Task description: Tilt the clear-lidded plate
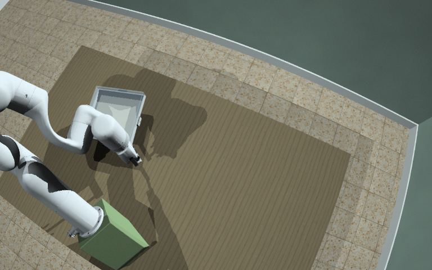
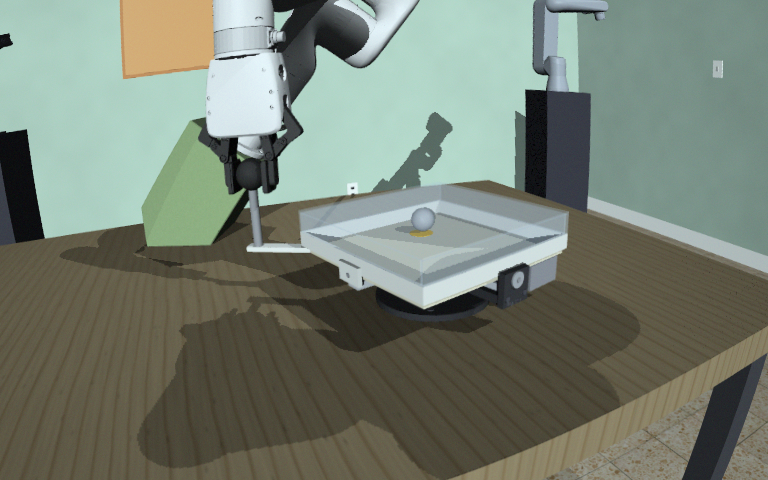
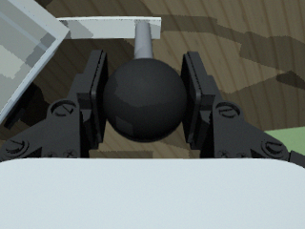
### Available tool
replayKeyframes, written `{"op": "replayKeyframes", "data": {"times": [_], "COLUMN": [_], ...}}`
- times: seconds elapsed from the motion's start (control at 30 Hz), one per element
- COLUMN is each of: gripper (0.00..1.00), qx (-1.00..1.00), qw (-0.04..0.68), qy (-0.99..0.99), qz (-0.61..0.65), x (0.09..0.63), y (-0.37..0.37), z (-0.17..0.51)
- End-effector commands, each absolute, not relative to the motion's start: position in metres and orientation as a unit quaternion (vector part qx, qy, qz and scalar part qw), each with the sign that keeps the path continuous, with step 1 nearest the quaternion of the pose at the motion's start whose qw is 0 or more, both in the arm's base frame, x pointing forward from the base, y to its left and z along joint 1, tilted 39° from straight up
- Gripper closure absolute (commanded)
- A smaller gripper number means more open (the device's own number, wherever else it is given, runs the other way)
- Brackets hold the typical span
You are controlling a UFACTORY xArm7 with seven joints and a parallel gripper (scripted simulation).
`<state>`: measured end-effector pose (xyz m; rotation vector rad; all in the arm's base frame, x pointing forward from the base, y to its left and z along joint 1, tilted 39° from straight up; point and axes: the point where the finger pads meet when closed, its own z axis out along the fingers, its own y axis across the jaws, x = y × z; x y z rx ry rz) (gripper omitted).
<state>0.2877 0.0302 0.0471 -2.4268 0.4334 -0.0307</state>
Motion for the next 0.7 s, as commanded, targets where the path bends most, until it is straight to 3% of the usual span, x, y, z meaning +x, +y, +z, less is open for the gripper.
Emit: {"op": "replayKeyframes", "data": {"times": [0.0, 0.67], "gripper": [1.00, 1.00], "qx": [-0.929, -0.929], "qw": [0.331, 0.331], "qy": [0.167, 0.167], "qz": [-0.017, -0.017], "x": [0.2881, 0.2885], "y": [0.0292, 0.0299], "z": [0.0484, 0.0455]}}
